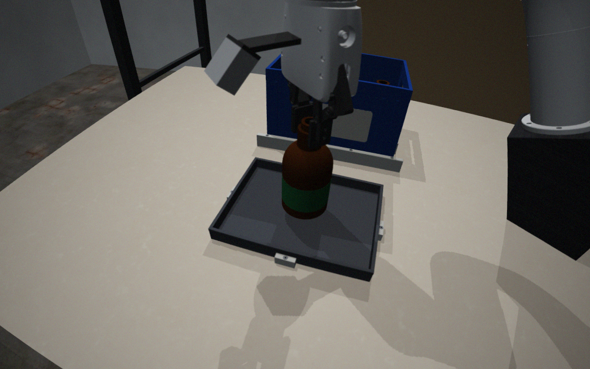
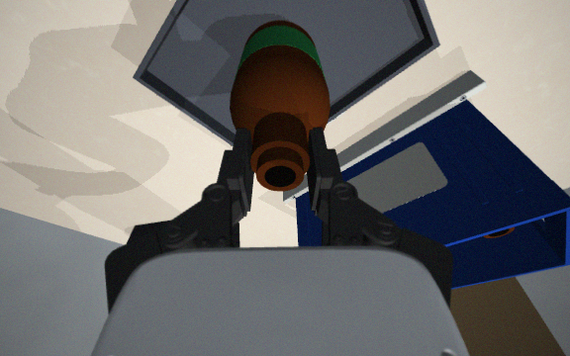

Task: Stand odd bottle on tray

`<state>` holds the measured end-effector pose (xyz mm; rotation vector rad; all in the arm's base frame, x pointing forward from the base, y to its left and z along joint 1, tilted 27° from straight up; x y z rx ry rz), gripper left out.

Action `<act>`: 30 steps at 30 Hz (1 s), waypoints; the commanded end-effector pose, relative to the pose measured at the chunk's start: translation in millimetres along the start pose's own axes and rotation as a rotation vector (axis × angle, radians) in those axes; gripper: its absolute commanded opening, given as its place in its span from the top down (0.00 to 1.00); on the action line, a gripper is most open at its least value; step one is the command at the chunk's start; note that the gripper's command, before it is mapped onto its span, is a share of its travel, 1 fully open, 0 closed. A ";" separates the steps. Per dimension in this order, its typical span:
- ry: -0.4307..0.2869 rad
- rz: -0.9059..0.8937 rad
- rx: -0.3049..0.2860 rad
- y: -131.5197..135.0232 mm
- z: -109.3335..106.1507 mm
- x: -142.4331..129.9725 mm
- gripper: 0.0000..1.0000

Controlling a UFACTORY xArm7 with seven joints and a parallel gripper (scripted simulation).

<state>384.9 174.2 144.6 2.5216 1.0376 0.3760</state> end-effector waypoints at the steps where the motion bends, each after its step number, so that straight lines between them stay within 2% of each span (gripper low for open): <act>1: 0.003 0.000 -0.001 0.2 -0.8 1.2 1.00; 30: 0.003 0.000 -0.001 0.2 6.4 1.3 1.00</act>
Point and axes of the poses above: the point where the finger pads meet when closed, its own z axis out along the fingers, its own y axis across the jaws, x = y × z, the point moved 3 cm from there along -z, back along the fingers, and after that the axes turned 1 degree about -z, right-handed, at the moved point
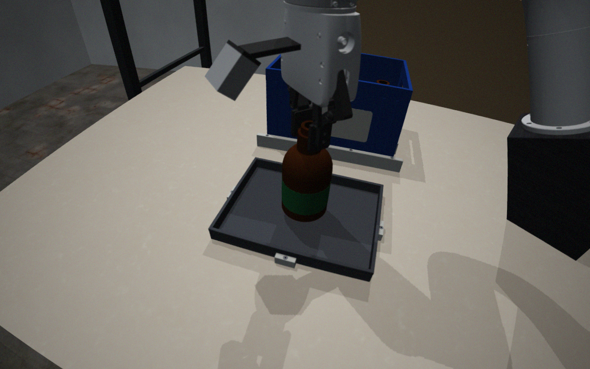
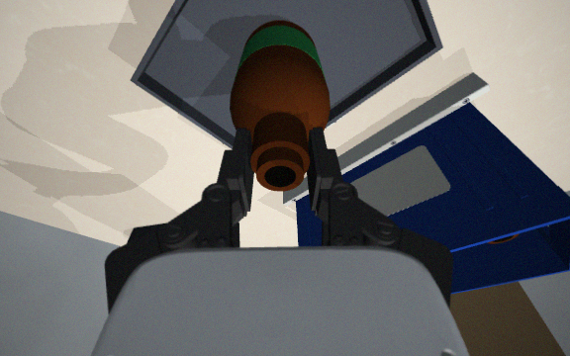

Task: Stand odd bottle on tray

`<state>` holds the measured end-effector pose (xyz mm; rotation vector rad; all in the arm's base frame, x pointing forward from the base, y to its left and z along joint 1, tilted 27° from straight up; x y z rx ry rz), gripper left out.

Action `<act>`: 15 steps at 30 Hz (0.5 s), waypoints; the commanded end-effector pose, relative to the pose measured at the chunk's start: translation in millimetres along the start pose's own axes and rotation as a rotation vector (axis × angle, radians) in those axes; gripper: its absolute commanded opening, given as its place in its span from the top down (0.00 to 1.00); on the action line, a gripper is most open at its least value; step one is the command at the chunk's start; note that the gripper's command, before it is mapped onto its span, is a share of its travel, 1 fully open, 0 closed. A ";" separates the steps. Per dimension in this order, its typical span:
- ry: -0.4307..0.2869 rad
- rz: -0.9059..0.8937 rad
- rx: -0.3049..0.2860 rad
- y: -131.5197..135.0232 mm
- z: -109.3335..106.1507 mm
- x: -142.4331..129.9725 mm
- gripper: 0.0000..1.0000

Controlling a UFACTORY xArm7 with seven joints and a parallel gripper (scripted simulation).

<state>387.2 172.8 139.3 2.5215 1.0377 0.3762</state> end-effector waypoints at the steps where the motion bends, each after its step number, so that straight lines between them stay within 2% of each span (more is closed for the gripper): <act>1: 0.003 0.000 0.000 0.2 1.0 1.2 1.00; 15: 0.003 0.000 0.000 0.2 6.7 1.2 1.00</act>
Point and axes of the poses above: the point where the finger pads meet when closed, its own z axis out along the fingers, its own y axis across the jaws, x = y × z, the point moved 3 cm from there along -z, back along the fingers, and after that the axes turned 1 degree about -z, right-handed, at the moved point
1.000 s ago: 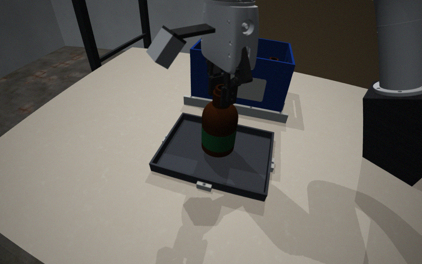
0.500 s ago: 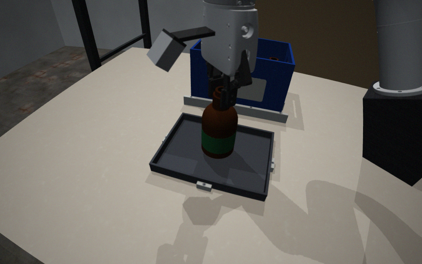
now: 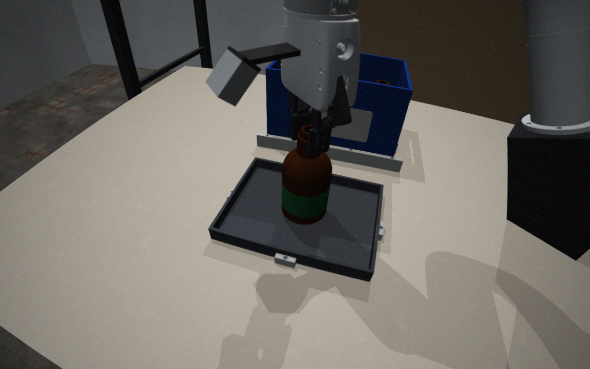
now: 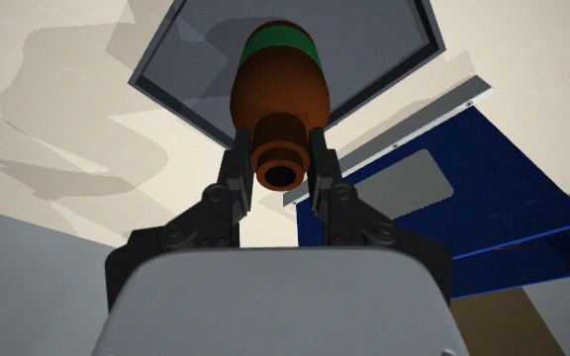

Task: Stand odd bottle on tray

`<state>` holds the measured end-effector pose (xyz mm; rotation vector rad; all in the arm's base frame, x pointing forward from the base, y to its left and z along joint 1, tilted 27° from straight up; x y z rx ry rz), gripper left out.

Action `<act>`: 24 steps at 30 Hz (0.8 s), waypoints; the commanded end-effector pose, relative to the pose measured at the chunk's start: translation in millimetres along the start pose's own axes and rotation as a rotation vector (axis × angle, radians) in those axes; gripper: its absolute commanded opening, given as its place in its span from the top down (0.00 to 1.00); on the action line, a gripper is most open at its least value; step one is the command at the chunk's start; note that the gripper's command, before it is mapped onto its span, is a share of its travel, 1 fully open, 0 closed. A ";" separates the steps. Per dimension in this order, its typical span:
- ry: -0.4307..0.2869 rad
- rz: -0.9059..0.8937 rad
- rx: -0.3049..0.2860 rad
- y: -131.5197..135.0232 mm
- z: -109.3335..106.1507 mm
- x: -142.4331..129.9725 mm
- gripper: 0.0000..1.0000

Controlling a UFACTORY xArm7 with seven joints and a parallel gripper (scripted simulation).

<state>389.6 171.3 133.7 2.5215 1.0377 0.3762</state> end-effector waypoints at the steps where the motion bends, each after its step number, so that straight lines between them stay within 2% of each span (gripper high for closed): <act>1: 0.003 0.000 0.000 0.2 0.9 1.2 1.00; 24: 0.003 0.000 0.000 0.2 6.2 1.2 1.00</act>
Point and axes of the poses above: the point where the finger pads meet when closed, its own z axis out along the fingers, its own y axis across the jaws, x = y × z, the point moved 3 cm from there along -z, back along the fingers, and after that the axes turned 1 degree about -z, right-handed, at the moved point
